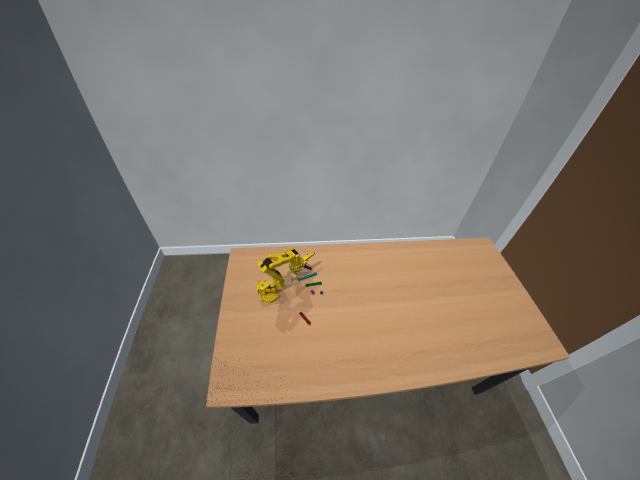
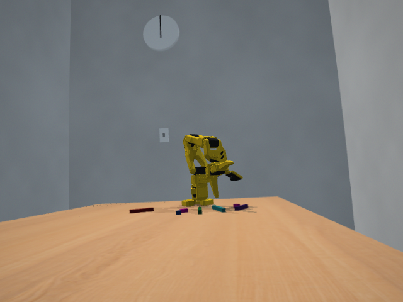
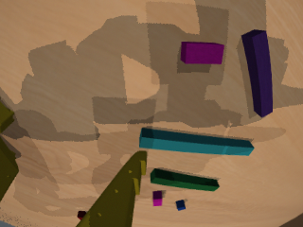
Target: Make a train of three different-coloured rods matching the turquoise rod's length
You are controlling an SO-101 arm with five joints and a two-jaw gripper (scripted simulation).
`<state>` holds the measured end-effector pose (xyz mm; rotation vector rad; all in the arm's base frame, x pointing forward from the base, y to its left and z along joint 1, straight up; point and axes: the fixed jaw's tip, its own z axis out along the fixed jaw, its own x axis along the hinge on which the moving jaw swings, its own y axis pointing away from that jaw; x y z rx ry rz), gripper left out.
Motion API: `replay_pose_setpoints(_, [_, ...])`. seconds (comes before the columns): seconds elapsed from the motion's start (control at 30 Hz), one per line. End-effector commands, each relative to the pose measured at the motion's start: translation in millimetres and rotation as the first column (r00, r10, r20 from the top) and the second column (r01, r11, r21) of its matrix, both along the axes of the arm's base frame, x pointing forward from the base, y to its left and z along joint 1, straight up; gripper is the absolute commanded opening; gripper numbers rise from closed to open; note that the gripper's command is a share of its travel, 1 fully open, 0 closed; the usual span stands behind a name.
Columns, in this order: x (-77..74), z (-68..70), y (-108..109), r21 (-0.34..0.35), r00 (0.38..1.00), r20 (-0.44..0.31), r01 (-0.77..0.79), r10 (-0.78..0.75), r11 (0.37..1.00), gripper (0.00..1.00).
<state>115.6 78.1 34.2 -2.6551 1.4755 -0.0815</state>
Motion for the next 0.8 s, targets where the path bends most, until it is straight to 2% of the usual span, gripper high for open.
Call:
replay_pose_setpoints(0.0, [3.5,4.8,2.7,0.019,1.000,0.024,0.004,-0.004,1.000,1.00])
replay_pose_setpoints(0.4, [8.5,13.6,6.2,0.047,0.998,0.059,0.020,-0.022,0.999,1.00])
replay_pose_setpoints(0.47, [8.5,13.6,6.2,0.047,0.998,0.059,0.020,-0.022,0.999,1.00])
replay_pose_setpoints(0.5, [0.3,3.4,0.6,0.007,1.000,0.006,0.013,-0.013,1.000,1.00])
replay_pose_setpoints(0.77, [4.0,9.1,3.0,0.024,0.999,0.032,0.001,-0.002,1.000,1.00])
